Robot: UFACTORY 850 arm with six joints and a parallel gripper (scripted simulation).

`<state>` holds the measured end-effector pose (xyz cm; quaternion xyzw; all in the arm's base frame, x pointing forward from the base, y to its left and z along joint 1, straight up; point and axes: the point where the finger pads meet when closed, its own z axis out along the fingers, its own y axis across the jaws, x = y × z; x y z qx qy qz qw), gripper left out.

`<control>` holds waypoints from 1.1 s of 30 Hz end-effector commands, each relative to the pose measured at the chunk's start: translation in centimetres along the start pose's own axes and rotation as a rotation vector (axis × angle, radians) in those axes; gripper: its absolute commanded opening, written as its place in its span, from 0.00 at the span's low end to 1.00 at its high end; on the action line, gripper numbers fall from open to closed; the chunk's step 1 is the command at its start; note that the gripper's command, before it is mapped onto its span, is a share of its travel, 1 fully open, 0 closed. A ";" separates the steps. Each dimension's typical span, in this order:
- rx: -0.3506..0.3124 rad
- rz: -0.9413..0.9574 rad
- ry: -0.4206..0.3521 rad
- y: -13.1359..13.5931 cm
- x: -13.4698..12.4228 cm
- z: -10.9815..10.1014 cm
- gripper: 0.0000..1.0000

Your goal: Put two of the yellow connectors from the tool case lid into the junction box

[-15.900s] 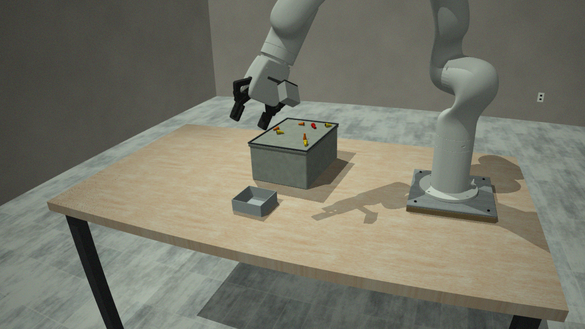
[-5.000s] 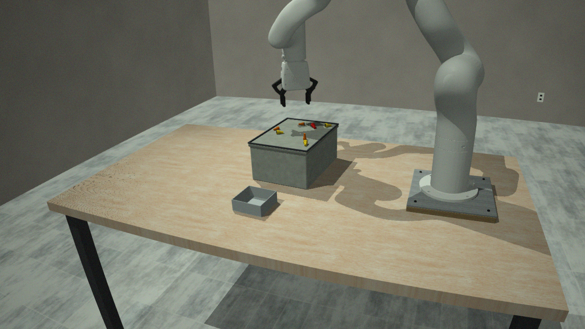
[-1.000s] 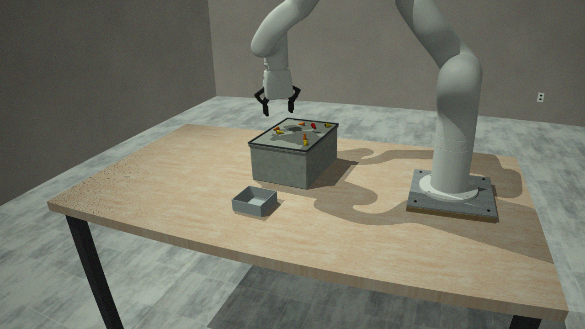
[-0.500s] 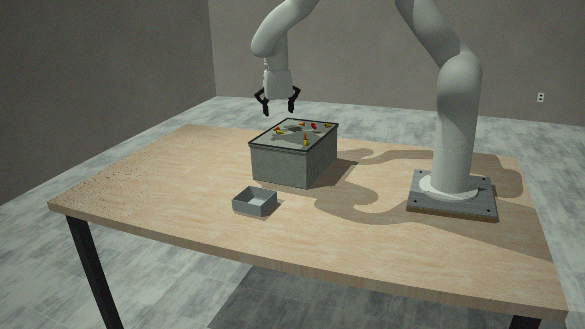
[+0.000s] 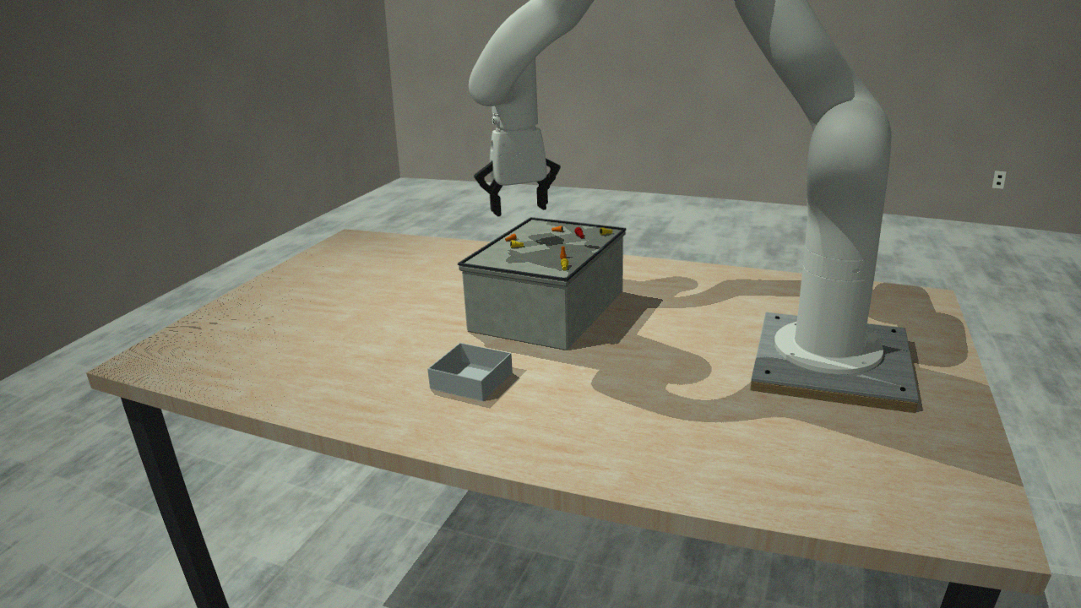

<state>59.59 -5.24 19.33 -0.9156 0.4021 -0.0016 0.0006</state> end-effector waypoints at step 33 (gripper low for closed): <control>0.002 -0.092 0.002 3.7 -10.7 -0.6 1.00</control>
